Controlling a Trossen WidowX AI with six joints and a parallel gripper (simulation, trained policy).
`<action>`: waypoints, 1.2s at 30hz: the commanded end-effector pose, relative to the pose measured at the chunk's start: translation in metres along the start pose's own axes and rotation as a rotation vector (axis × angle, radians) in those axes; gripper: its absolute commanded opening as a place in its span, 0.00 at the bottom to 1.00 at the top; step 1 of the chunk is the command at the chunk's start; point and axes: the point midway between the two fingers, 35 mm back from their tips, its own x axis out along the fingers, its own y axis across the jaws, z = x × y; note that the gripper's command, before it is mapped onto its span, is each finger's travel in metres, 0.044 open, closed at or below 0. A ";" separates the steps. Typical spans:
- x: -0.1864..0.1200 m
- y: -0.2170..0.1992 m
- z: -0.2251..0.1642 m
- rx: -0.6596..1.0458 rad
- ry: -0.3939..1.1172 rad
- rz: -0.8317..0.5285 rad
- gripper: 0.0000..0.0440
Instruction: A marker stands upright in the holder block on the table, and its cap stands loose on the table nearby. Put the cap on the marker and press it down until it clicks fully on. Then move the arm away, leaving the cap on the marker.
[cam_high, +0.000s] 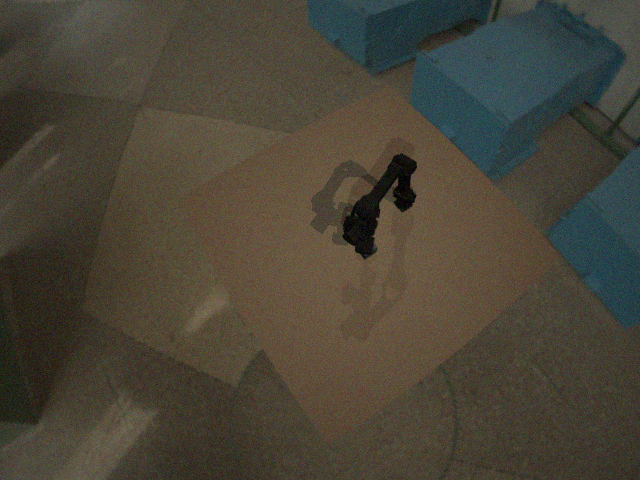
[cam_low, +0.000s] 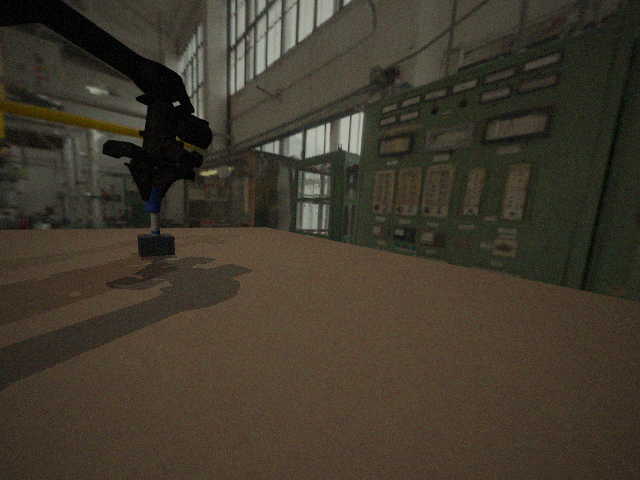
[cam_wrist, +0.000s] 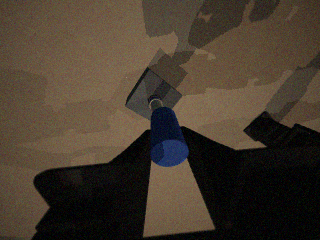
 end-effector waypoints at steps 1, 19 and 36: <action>0.011 -0.001 -0.001 -0.003 0.017 -0.013 0.01; 0.055 0.000 0.003 -0.064 0.041 -0.038 0.01; 0.067 -0.002 0.007 -0.109 0.026 -0.045 0.11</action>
